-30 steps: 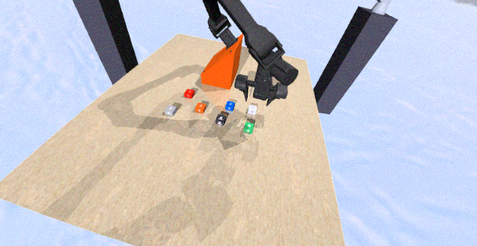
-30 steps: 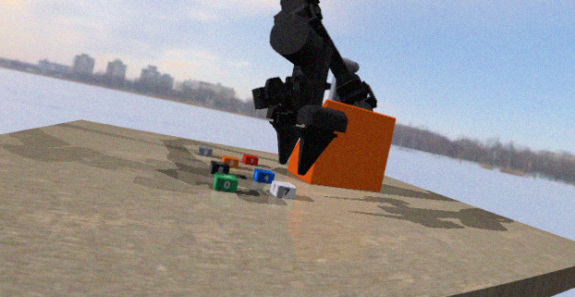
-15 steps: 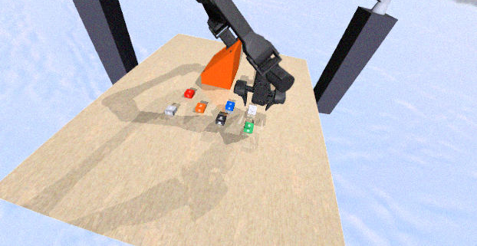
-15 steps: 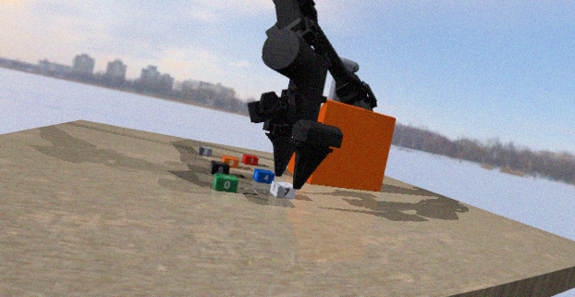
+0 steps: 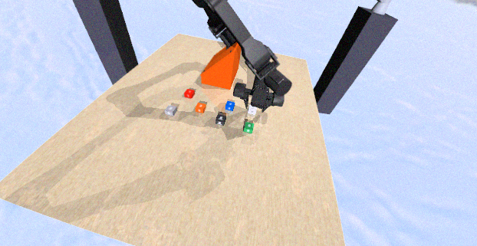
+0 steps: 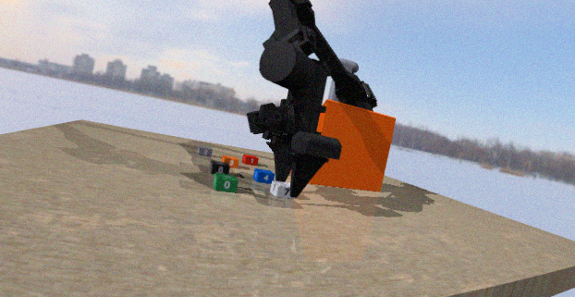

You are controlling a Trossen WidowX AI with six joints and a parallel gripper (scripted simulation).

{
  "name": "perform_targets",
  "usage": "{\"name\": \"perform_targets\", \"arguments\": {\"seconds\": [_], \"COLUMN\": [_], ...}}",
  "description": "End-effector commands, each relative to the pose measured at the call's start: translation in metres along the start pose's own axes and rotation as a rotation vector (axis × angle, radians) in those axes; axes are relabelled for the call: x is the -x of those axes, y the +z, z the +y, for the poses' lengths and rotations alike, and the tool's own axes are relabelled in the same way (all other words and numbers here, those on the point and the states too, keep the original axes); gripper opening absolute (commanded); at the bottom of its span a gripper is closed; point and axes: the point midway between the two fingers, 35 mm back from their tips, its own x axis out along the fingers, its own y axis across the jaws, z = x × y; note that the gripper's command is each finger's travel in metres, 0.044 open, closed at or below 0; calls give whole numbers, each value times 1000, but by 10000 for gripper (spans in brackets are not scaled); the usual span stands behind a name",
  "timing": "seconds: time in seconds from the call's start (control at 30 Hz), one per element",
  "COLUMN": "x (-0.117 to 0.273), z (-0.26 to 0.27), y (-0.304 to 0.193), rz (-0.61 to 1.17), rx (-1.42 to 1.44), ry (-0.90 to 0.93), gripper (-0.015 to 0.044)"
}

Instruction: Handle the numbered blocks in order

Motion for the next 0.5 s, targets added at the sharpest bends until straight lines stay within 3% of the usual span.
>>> {"name": "perform_targets", "arguments": {"seconds": [0.0, 0.07, 0.47], "x": [-2, -2, -2], "z": [-1, -1, -1], "y": [-1, -1, -1], "rz": [0, 0, 0], "rx": [5, 5, 5], "ry": [-4, -4, -4], "gripper": [164, 120, 120]}}
